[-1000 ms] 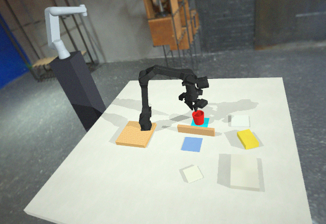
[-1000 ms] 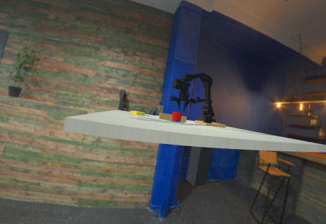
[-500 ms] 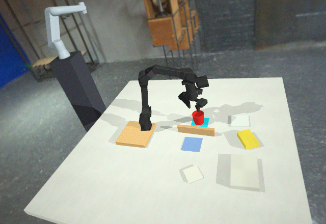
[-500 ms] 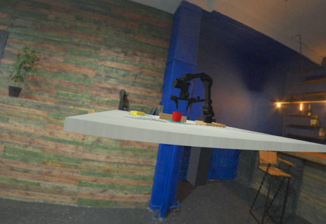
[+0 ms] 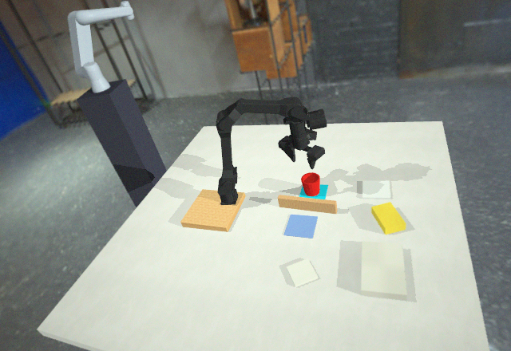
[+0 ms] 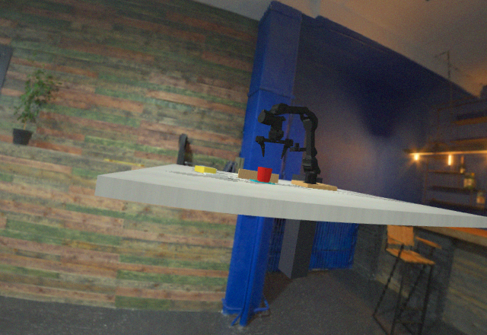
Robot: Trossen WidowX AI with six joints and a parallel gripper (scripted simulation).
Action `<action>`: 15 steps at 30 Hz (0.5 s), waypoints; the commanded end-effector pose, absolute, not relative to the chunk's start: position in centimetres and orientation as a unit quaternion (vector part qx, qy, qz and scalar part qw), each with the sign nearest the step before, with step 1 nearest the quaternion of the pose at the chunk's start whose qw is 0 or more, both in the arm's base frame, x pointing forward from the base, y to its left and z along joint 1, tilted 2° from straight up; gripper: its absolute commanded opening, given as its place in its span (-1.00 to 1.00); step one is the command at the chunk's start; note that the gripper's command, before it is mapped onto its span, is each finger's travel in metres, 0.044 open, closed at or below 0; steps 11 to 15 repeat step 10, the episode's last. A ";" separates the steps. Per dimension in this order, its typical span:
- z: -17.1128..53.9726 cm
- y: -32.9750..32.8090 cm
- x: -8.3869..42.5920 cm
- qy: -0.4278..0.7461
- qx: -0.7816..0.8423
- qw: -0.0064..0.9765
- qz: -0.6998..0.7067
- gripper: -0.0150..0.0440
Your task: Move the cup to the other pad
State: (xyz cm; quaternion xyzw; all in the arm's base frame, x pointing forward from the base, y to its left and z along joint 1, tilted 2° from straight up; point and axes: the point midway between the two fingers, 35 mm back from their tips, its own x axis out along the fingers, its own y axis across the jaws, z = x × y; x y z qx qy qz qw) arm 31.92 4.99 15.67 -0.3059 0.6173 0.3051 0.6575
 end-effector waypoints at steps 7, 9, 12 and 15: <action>18.4 5.0 31.7 0.617 -0.307 0.659 0.301 1.00; 18.4 5.1 31.7 0.617 -0.307 0.659 0.301 1.00; 18.0 5.1 31.8 0.616 -0.306 0.659 0.305 1.00; 18.0 5.1 31.8 0.616 -0.306 0.659 0.305 1.00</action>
